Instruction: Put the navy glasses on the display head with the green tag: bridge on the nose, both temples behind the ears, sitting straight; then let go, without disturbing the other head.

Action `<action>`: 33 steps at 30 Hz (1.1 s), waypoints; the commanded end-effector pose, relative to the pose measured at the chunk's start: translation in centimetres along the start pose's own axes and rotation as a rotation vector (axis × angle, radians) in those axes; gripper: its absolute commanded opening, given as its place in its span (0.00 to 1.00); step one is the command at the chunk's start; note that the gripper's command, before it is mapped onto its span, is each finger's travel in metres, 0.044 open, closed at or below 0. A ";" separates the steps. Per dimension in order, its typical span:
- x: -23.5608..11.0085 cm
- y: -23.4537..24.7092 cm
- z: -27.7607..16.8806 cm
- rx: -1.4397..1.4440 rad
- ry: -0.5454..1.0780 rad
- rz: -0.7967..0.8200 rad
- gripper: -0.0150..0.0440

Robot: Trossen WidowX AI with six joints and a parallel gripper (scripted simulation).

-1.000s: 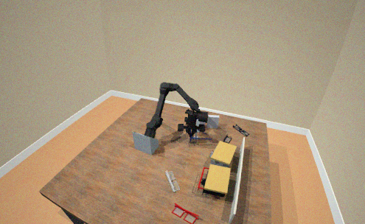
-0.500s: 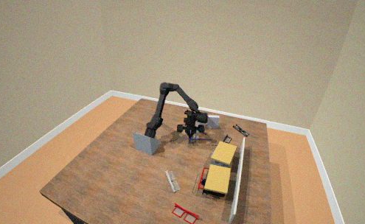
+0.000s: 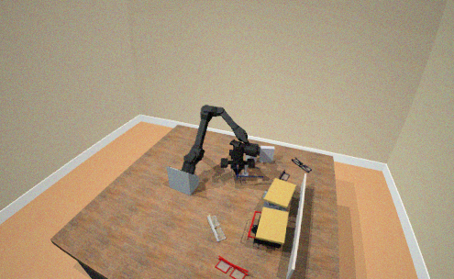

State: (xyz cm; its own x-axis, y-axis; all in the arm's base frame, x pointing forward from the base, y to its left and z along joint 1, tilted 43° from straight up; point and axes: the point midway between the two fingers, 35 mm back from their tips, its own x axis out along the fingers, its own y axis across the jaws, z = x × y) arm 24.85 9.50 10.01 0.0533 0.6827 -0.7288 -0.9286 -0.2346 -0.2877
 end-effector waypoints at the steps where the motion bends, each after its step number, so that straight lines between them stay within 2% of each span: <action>1: 0.2 0.5 -0.5 0.010 -0.003 0.007 0.25; 33: 0.2 1.3 -2.7 0.010 -0.002 0.007 0.25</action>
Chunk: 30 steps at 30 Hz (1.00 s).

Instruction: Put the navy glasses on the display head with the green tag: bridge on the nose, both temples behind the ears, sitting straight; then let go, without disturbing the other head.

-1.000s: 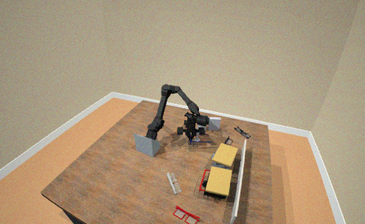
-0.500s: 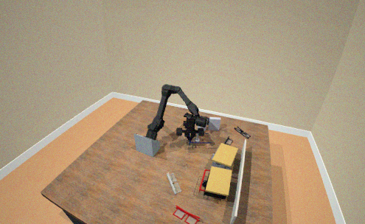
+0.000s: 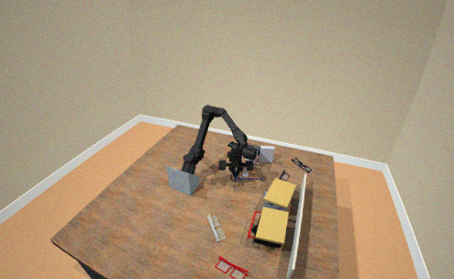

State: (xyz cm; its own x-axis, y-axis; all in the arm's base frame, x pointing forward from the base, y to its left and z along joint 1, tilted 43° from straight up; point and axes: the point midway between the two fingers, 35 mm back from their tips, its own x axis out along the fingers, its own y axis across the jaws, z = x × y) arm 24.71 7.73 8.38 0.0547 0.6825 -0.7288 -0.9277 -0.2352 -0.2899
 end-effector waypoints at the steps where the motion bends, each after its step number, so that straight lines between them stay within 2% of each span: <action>1: 0.2 0.3 -0.6 0.012 -0.003 0.009 0.25; 30: 0.2 0.4 -0.7 0.012 -0.003 0.009 0.25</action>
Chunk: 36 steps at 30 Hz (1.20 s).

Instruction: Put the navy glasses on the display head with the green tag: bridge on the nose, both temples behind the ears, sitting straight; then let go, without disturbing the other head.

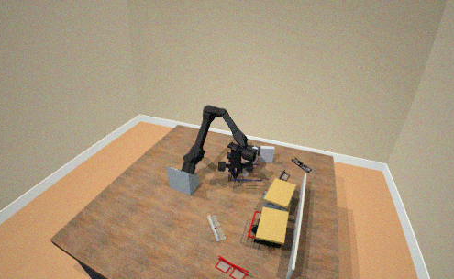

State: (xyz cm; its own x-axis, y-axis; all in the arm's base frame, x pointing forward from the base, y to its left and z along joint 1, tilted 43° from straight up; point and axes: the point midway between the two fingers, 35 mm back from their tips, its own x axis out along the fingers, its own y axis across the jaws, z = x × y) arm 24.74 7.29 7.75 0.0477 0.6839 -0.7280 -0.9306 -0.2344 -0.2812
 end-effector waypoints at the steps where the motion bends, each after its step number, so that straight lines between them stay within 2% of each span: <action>1: 0.1 0.1 0.0 0.005 0.001 0.003 0.25; 17: -0.2 0.1 0.8 0.005 0.002 0.003 0.25; 28: -5.6 0.1 1.1 0.006 0.003 0.004 0.25; 36: -6.0 0.1 0.9 0.008 0.002 0.000 0.25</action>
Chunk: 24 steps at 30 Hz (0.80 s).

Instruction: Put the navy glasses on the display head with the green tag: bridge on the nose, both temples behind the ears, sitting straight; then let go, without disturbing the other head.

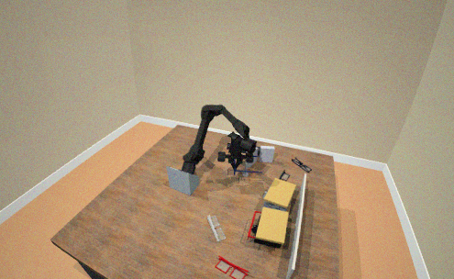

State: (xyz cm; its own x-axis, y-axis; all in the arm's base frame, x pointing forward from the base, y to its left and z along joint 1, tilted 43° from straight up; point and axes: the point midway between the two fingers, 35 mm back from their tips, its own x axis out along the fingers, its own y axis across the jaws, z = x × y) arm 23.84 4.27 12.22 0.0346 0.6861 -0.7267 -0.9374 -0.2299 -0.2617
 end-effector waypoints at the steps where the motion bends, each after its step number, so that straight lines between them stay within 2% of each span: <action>1: -0.7 -0.2 -0.3 -0.008 0.009 -0.015 0.25; 24: -4.7 2.1 -9.8 0.078 0.002 -0.211 0.25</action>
State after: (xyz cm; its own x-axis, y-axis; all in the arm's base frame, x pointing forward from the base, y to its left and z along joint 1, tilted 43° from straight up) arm 24.95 -4.37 9.51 0.1942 0.7103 -0.6766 -0.9392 -0.0645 -0.3373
